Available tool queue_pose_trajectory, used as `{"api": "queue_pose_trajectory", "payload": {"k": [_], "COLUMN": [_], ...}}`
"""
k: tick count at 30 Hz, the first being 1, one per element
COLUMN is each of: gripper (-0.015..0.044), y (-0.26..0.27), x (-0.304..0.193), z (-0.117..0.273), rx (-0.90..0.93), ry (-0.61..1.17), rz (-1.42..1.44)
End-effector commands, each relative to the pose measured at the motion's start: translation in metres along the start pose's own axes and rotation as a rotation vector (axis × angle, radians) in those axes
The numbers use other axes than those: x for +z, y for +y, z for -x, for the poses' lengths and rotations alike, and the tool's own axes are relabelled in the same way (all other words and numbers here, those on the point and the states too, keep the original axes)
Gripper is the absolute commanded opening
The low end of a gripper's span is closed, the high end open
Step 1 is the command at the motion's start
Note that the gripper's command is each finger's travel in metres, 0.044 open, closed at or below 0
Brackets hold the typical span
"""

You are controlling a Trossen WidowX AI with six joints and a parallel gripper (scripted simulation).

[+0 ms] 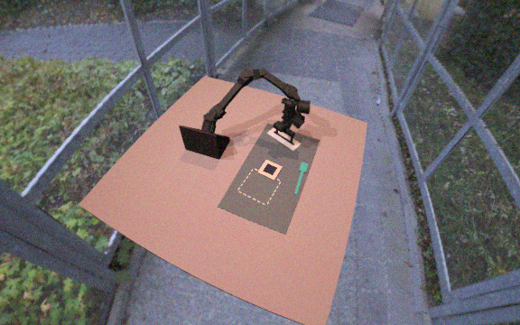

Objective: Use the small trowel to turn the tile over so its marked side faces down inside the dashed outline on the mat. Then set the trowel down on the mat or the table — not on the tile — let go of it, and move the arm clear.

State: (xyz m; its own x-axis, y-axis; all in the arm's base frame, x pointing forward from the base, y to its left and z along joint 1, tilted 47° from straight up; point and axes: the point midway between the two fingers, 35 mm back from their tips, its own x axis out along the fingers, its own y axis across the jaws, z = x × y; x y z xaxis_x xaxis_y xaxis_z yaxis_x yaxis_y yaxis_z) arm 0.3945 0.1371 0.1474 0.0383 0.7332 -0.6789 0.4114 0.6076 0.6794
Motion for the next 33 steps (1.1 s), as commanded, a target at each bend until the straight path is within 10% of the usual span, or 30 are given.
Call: {"api": "queue_pose_trajectory", "payload": {"k": [1, 33], "gripper": [0.013, 0.013], "y": [-0.0014, -0.0013], "x": [-0.0002, -0.0002], "z": [-0.001, -0.0011], "rx": [-0.004, -0.004], "ry": [0.0, 0.001], "rz": [-0.005, 0.64]}}
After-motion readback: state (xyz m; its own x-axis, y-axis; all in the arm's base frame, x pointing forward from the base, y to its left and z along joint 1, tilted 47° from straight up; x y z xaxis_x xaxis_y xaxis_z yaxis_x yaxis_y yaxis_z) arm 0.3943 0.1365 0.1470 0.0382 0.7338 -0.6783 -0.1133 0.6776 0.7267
